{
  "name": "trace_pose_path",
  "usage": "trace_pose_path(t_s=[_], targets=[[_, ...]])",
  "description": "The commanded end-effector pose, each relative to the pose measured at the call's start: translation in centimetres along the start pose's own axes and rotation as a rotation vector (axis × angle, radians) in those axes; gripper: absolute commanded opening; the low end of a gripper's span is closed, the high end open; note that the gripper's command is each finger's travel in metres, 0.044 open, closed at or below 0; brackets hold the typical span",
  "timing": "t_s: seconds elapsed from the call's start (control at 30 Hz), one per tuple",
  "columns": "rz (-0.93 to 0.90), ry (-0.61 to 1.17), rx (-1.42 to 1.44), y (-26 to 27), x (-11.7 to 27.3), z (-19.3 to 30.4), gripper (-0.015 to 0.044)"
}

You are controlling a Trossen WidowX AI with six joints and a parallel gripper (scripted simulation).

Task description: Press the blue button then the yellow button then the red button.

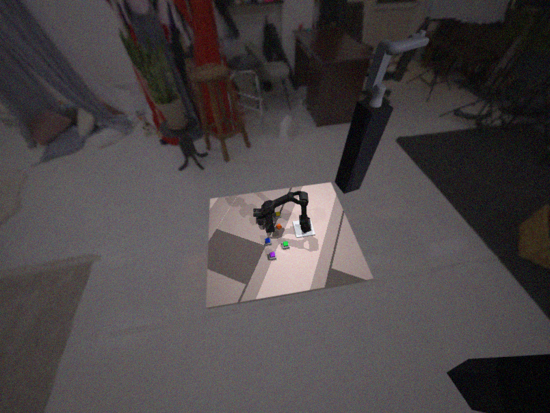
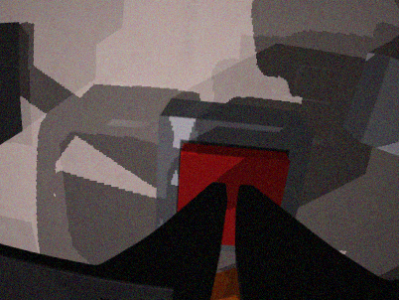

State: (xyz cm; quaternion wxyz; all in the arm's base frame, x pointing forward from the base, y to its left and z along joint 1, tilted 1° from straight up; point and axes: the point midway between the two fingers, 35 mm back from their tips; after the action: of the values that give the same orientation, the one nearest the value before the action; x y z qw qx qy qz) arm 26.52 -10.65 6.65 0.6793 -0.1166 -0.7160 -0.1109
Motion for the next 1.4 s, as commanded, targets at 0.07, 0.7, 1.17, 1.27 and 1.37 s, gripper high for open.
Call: trace_pose_path(t_s=[0.07, 0.7, 1.17, 1.27, 1.37], targets=[[0.003, 0.006, -0.003, 0.0, -0.2, 0.2, 0.0020], [0.001, 0.002, -0.007, 2.0, 3.7, -0.2, 0.0099], [-0.022, 0.009, -0.008, 21.5, 8.8, 4.4, 0.0400], [-0.023, 0.014, -0.004, 24.3, 9.7, 6.6, 0.0400], [-0.023, 0.014, -0.004, 24.5, 9.8, 6.7, 0.0400]])
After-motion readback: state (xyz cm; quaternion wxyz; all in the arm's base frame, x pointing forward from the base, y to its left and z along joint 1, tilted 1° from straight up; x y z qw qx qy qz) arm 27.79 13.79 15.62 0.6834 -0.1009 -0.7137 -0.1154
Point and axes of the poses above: the point midway between the two fingers, 35 mm back from their tips, its own x axis back along the fingers, its own y axis across the jaws, z = x × y, and after that the axes turned 7 degrees about -x, right-handed
